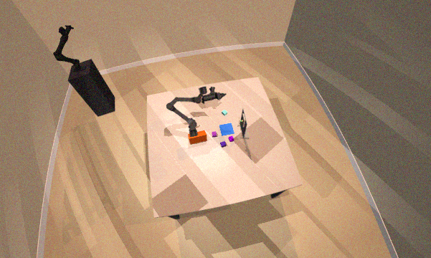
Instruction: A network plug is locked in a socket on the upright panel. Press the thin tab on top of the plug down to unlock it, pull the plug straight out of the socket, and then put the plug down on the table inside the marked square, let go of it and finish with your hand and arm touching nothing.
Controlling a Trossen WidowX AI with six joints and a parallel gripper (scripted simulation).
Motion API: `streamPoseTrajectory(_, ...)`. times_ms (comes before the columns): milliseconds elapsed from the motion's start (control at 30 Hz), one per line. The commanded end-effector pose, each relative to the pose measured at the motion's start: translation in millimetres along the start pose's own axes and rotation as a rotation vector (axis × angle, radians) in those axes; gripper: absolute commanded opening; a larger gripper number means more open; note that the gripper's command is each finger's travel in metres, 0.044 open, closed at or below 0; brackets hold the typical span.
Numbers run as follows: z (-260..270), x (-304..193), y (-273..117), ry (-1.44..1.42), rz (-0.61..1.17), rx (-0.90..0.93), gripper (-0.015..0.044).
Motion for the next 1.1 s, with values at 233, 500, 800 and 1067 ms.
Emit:
streamPoseTrajectory(233, -8, -50, 13, -0.155, 0.072, -0.047, 0.019)
streamPoseTrajectory(500, -19, -111, 14, -0.341, 0.171, -0.089, 0.0156)
streamPoseTrajectory(800, -28, -173, -3, -0.542, 0.293, -0.114, 0.0156)
streamPoseTrajectory(1067, -33, -219, -32, -0.712, 0.409, -0.115, 0.0156)
Point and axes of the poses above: the point midway between the two fingers, 35 mm back from their tips, its own y axis out along the fingers, its own z axis across the jaws, x = y × z, the point moved 4 cm from there along -y, back along the fingers, and after that the axes turned 13 degrees about -y, right-handed, at the moved point
